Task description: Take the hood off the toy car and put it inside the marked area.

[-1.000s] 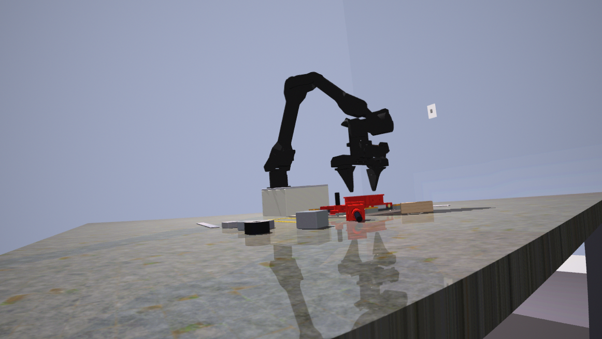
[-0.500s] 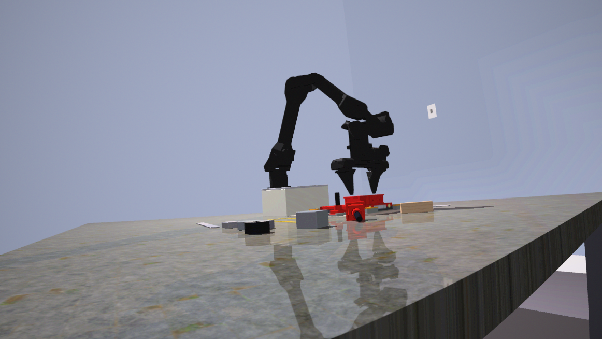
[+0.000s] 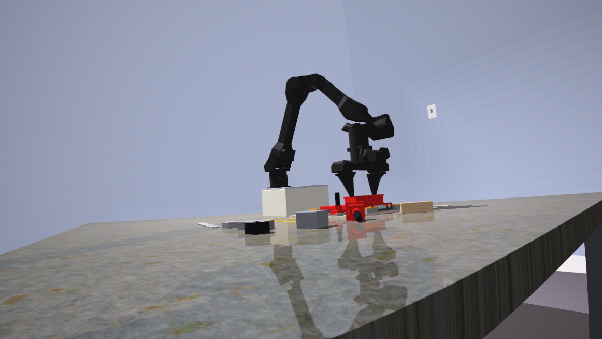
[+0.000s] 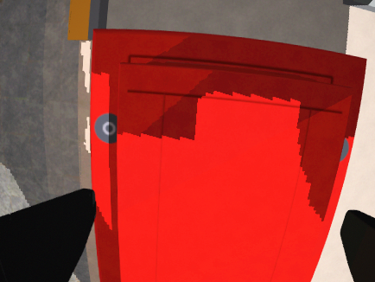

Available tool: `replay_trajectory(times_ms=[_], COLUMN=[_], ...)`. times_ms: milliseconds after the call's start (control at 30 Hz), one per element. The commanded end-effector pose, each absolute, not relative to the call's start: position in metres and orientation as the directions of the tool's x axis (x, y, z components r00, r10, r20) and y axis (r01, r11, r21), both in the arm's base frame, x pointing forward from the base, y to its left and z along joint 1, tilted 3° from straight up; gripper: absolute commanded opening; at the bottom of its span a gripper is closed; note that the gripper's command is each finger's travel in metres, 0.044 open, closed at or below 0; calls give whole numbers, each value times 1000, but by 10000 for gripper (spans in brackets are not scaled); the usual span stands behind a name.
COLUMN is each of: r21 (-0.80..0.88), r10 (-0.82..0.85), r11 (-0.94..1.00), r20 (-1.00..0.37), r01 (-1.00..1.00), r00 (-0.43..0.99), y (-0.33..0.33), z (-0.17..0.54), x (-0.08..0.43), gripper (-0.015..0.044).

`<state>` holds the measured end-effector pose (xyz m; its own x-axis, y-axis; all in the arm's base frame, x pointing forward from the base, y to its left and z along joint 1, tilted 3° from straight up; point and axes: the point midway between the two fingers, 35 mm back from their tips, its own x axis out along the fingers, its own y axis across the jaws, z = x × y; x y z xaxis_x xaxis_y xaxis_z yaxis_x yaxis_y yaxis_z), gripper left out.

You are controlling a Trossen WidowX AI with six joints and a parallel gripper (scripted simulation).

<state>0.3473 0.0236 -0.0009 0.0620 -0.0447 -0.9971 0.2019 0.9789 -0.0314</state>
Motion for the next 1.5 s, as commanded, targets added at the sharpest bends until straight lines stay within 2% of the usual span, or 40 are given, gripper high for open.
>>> replay_trajectory(times_ms=[0,633,733,1067,1433,1467], r21=[-28,-28,-31,-31,-31,-31], r10=[-41,-41,-45,-45,-45,-45], r11=[979,979,979,979,979,979], r20=[-997,-997,-997,-997,-997,-997], r01=[202,202,203,203,203,203], r00=[60,60,62,62,62,62], y=[24,24,23,23,23,23], z=[-3,-13,-11,-11,-5,-5], x=[347,347,348,348,348,348], gripper=[440,440,361,295,6,0])
